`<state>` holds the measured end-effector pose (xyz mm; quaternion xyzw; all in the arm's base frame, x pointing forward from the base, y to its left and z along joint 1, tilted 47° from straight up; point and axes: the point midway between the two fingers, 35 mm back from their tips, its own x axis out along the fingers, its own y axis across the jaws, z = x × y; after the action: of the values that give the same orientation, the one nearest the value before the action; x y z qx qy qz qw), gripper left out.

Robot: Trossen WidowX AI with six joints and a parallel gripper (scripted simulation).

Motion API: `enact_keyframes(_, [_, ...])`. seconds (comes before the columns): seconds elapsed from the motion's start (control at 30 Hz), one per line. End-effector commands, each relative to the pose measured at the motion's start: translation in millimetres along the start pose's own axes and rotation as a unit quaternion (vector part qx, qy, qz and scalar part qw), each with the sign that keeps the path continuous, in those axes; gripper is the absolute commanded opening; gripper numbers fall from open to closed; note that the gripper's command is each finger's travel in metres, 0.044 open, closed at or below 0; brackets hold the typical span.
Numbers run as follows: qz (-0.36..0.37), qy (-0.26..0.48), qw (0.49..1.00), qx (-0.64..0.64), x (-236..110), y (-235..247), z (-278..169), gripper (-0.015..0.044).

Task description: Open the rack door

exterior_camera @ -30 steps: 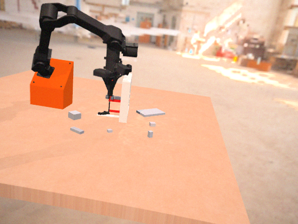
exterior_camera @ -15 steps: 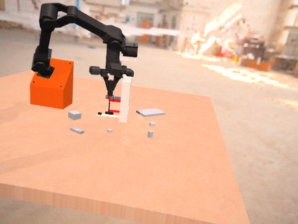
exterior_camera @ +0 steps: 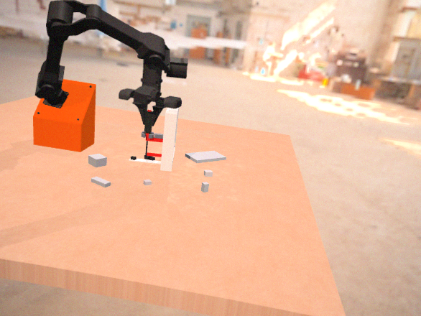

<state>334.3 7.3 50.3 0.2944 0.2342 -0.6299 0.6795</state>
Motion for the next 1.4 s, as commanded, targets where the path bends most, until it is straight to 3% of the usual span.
enact_keyframes(0.0, [0.0, -0.001, 1.0, 0.03, 0.7, 0.3, 1.1, 0.001])
enact_keyframes(0.23, [0.0, -0.001, 1.0, 0.03, 0.7, 0.3, 1.1, 0.001])
enact_keyframes(0.6, [0.0, -0.001, 1.0, 0.03, 0.7, 0.3, 1.1, 0.0282])
enact_keyframes(1.0, [0.0, -0.001, 0.974, -0.228, 0.7, 0.3, 1.1, 0.0282])
enact_keyframes(1.37, [-0.001, -0.001, 0.876, -0.482, 0.7, 0.4, 1.1, 0.0282])
